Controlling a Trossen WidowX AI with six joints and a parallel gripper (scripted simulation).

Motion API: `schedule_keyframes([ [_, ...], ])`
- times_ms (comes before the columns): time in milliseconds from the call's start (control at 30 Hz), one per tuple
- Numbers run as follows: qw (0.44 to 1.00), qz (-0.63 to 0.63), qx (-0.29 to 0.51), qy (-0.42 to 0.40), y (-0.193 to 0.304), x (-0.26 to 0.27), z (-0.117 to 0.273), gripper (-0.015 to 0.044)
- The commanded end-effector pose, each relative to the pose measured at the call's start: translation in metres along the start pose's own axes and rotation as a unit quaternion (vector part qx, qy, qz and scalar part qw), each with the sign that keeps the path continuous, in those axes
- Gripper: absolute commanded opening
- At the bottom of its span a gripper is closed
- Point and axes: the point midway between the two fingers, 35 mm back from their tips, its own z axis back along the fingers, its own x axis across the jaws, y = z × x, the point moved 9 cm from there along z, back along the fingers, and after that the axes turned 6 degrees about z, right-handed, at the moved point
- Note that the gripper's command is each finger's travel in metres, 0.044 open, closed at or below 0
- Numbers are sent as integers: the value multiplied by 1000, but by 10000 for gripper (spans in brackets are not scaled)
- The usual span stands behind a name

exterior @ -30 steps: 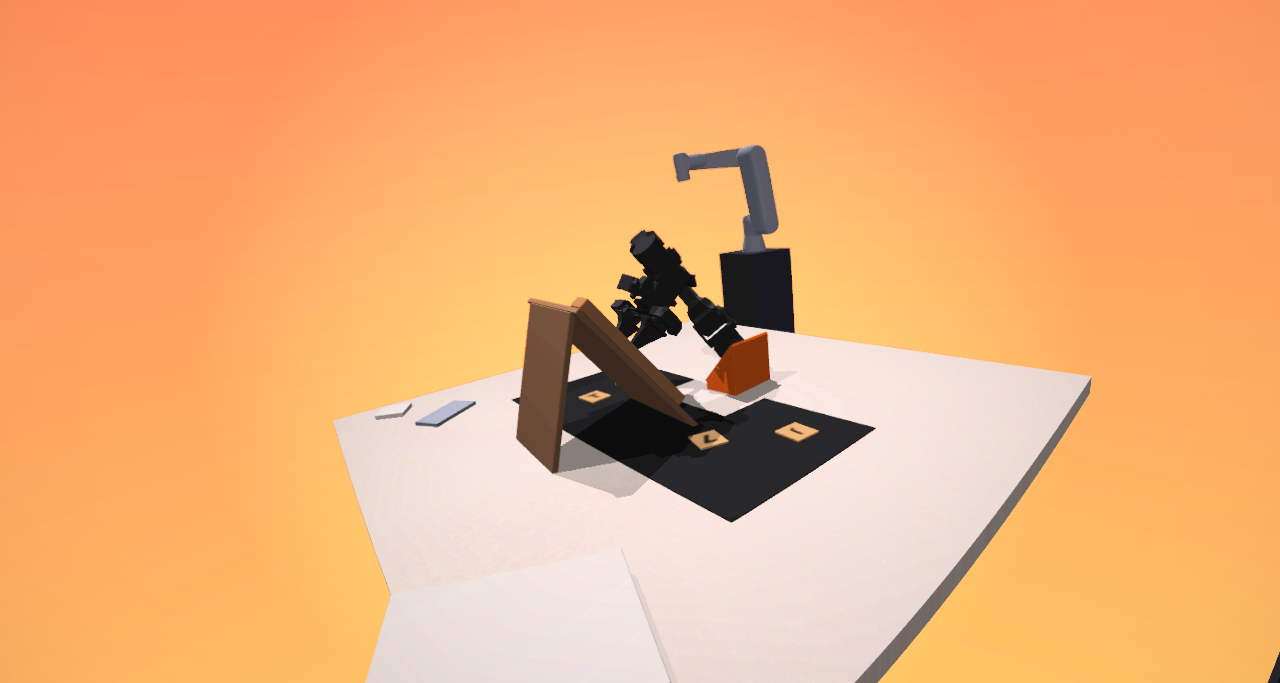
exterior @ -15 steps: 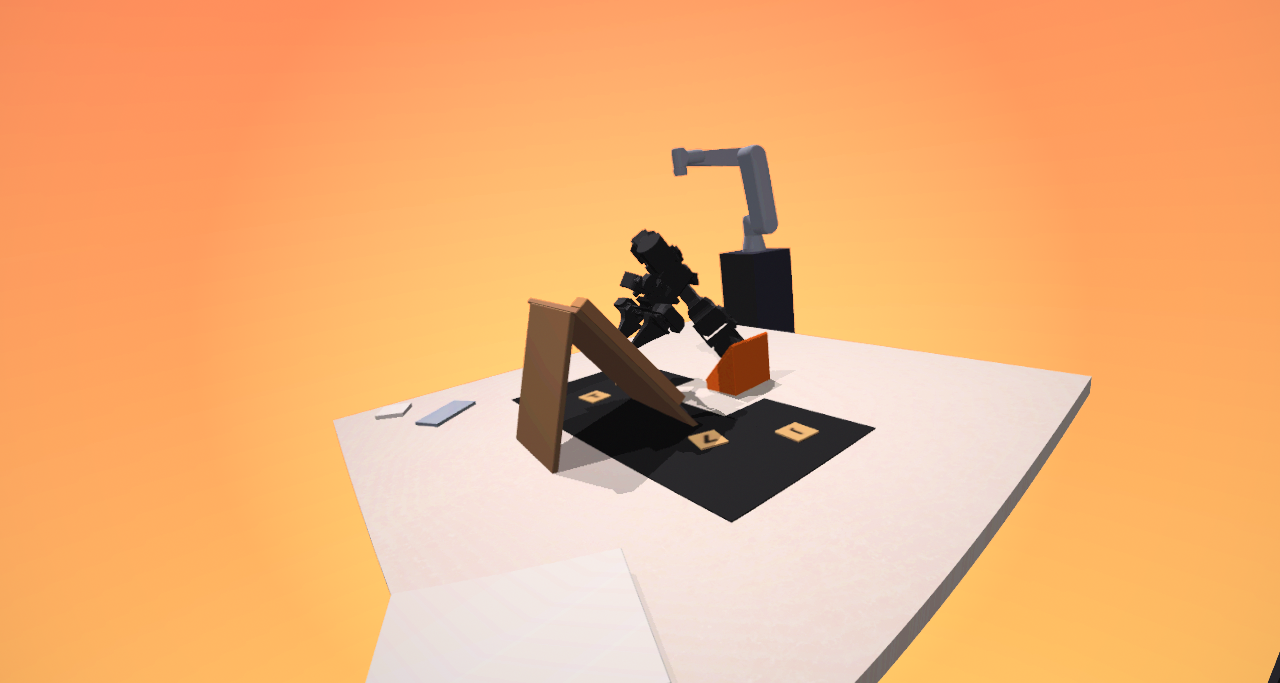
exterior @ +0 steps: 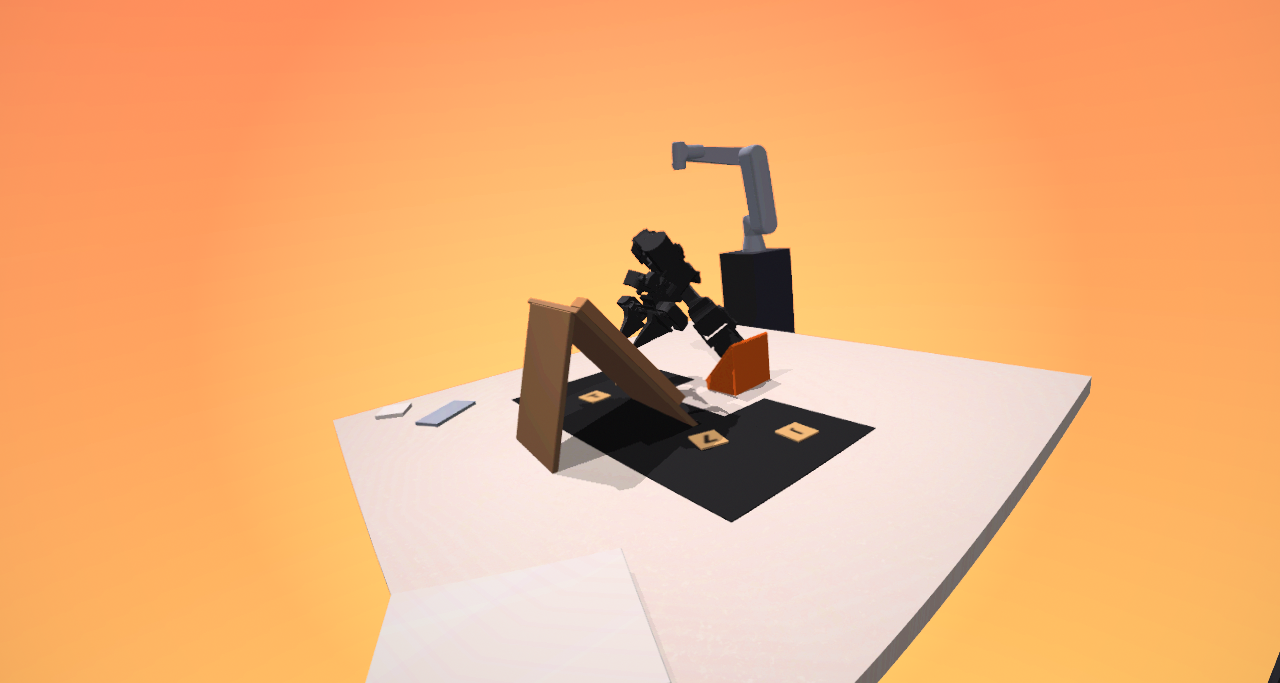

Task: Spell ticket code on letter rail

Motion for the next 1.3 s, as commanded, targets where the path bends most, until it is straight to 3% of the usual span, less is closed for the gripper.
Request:
schedule_keyframes([
  [0,1000,-4,-2,1,-1,0,3,295],
  [1267,1000,-4,-2,1,-3,0,15,295],
])
